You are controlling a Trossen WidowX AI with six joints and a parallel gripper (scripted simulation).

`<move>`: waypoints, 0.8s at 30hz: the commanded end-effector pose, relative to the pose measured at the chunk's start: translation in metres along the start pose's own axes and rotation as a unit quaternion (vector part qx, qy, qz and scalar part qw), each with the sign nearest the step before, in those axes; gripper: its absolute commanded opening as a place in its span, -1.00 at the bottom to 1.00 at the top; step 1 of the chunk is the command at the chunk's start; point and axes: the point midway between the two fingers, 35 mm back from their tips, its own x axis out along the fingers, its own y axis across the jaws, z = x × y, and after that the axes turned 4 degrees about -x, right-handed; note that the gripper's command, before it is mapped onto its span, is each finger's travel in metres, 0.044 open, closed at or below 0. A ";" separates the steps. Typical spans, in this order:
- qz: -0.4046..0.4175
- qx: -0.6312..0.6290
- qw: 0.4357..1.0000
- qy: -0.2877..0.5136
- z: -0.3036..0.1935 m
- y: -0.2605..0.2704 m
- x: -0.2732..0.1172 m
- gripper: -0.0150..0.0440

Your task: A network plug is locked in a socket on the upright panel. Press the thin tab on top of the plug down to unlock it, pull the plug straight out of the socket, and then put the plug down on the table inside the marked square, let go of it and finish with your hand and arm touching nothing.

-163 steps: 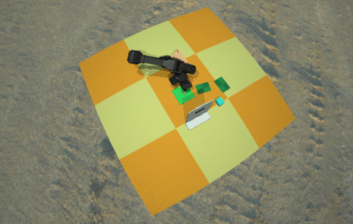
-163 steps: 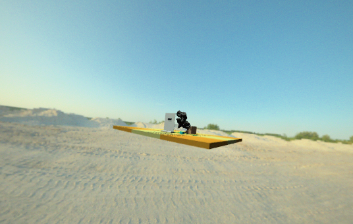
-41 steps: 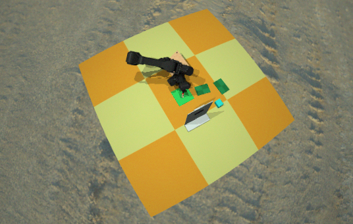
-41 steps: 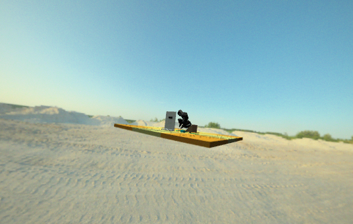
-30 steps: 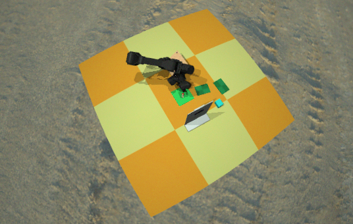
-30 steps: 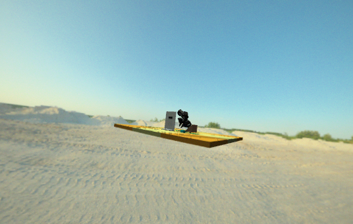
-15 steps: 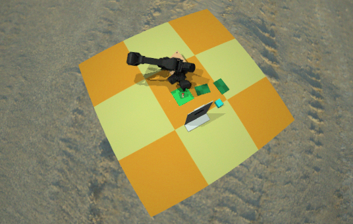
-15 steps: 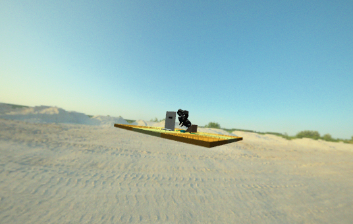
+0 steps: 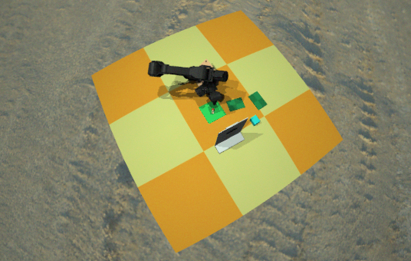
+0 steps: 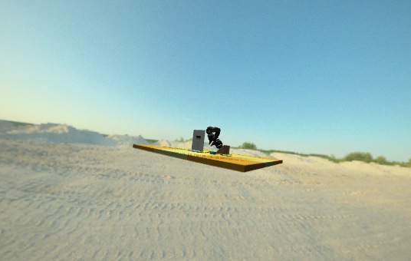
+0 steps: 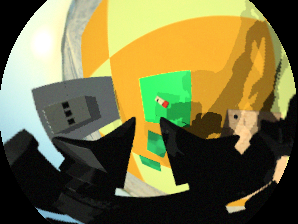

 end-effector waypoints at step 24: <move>0.002 0.000 1.000 -0.003 0.002 0.015 -0.028 0.04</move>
